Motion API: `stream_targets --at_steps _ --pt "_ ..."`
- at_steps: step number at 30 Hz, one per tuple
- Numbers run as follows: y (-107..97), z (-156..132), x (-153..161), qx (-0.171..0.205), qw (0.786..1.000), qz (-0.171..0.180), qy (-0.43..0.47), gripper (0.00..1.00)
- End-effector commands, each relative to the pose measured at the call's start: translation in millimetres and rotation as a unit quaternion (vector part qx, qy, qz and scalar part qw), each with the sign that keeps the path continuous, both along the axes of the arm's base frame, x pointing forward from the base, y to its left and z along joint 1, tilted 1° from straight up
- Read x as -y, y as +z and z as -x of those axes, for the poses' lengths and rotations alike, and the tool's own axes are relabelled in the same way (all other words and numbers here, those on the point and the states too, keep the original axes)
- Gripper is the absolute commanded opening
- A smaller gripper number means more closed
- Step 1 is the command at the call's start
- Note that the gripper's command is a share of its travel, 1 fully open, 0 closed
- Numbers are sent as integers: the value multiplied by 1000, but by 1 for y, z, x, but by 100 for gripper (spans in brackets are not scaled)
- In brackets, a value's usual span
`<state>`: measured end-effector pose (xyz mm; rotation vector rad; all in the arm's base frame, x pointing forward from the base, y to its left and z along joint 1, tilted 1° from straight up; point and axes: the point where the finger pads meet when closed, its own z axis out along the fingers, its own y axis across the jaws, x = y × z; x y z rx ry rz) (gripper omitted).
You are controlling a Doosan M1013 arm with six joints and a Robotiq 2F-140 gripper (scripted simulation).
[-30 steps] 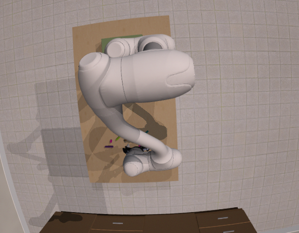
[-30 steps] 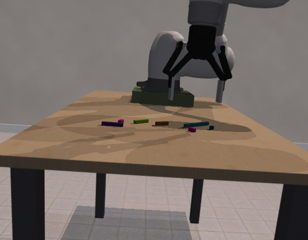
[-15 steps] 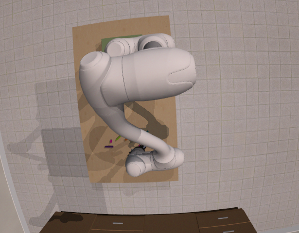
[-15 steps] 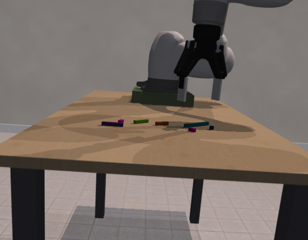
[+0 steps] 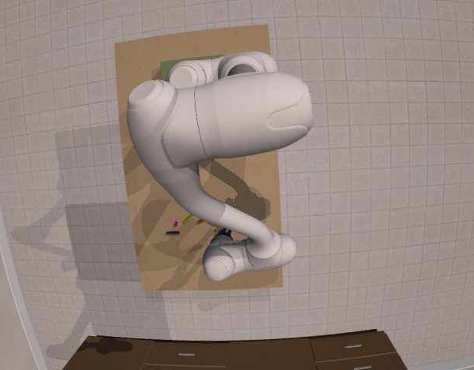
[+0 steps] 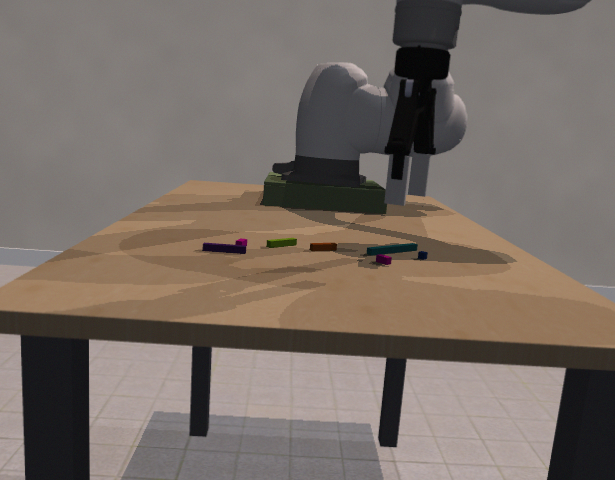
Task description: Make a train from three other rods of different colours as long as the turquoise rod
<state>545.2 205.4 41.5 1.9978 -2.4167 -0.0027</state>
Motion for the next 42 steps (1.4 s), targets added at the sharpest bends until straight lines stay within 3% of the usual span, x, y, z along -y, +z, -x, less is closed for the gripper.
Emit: stream_targets --at_steps 1,9,24,26,29,34,42 --pt "1 1 -4 -2 996 -7 83 100" --pt "2 2 -9 -2 983 -8 186 100" --pt "6 5 -23 -1 892 -9 453 100" --pt "6 5 -23 -1 892 -9 453 100" --pt "7 6 -26 0 856 -10 517 100" --pt "8 6 -30 0 817 -10 577 100" --pt "8 7 -31 0 798 -10 602 100"
